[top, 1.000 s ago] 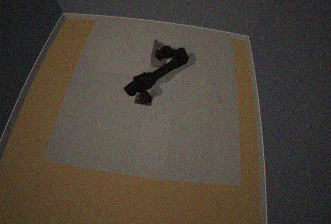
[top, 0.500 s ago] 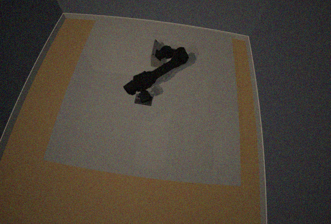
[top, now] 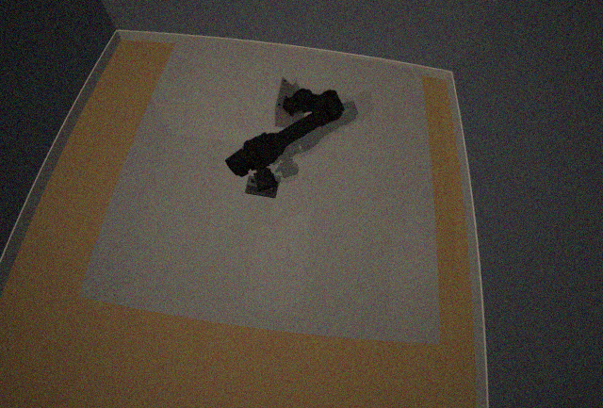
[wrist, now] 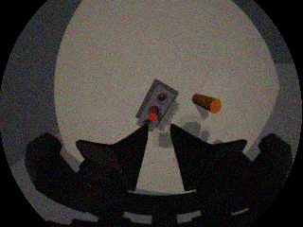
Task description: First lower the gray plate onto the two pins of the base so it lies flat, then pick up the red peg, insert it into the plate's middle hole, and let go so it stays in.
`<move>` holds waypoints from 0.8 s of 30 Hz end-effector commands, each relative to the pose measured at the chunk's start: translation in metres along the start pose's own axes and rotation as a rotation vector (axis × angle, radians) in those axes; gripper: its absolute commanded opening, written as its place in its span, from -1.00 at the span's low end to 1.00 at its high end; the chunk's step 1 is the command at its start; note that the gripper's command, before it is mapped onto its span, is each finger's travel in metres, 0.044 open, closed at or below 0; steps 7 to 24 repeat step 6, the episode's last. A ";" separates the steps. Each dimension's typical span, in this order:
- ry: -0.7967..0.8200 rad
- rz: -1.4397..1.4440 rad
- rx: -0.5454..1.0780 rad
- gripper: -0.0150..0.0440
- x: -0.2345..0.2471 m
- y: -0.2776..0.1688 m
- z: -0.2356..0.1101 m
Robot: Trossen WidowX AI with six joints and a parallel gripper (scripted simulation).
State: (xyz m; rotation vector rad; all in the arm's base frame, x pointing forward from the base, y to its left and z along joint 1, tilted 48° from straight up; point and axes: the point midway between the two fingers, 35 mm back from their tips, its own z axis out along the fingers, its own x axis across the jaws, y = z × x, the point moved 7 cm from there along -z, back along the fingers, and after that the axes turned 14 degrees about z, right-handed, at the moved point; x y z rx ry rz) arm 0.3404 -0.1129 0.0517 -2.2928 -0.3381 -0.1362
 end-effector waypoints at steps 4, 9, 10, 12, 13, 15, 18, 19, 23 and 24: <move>-0.001 -0.006 -0.006 0.02 0.000 -0.001 -0.005; -0.001 -0.006 -0.006 0.02 -0.001 -0.001 -0.007; -0.001 -0.006 -0.006 0.02 -0.001 -0.001 -0.007; -0.001 -0.006 -0.006 0.02 -0.001 -0.001 -0.007; -0.001 -0.006 -0.006 0.02 -0.001 -0.001 -0.007; -0.001 -0.006 -0.006 0.02 -0.001 -0.001 -0.007; -0.001 -0.006 -0.006 0.02 -0.001 -0.001 -0.007; -0.001 -0.006 -0.006 0.02 -0.001 -0.001 -0.007; -0.001 -0.006 -0.006 0.02 -0.001 -0.001 -0.007; -0.001 -0.006 -0.006 0.02 -0.001 -0.001 -0.007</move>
